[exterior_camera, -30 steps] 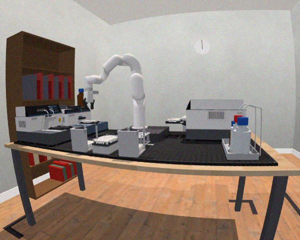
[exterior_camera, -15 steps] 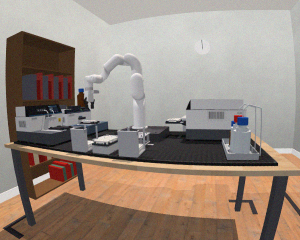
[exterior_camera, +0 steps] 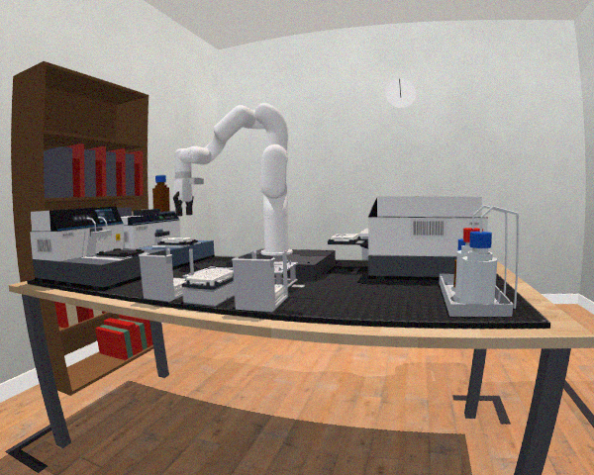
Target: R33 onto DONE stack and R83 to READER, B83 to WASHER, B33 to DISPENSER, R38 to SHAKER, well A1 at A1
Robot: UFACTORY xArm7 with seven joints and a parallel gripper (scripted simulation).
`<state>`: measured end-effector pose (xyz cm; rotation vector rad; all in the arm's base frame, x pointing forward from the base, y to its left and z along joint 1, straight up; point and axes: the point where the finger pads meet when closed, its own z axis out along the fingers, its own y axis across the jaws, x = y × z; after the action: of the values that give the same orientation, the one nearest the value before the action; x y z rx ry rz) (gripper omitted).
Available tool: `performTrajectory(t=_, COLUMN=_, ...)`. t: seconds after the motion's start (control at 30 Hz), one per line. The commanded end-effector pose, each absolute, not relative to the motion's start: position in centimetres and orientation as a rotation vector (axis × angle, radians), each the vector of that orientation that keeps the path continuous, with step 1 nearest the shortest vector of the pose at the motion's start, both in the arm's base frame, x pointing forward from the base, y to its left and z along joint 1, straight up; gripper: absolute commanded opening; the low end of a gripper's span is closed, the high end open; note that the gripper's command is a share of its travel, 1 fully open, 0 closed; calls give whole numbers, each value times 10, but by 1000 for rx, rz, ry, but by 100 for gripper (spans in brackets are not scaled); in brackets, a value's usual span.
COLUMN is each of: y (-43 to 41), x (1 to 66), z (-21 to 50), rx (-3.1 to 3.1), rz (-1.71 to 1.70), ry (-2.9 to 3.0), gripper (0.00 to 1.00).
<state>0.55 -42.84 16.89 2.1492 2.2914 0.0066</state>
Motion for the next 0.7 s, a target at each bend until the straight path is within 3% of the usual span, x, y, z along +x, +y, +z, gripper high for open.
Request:
performTrajectory(t=0.0, y=-418, x=7, z=171, rx=2101, rz=0, ry=2331, gripper=100)
performTrajectory(t=0.67, y=-361, x=13, z=171, rx=1970, rz=0, ry=2442, gripper=100)
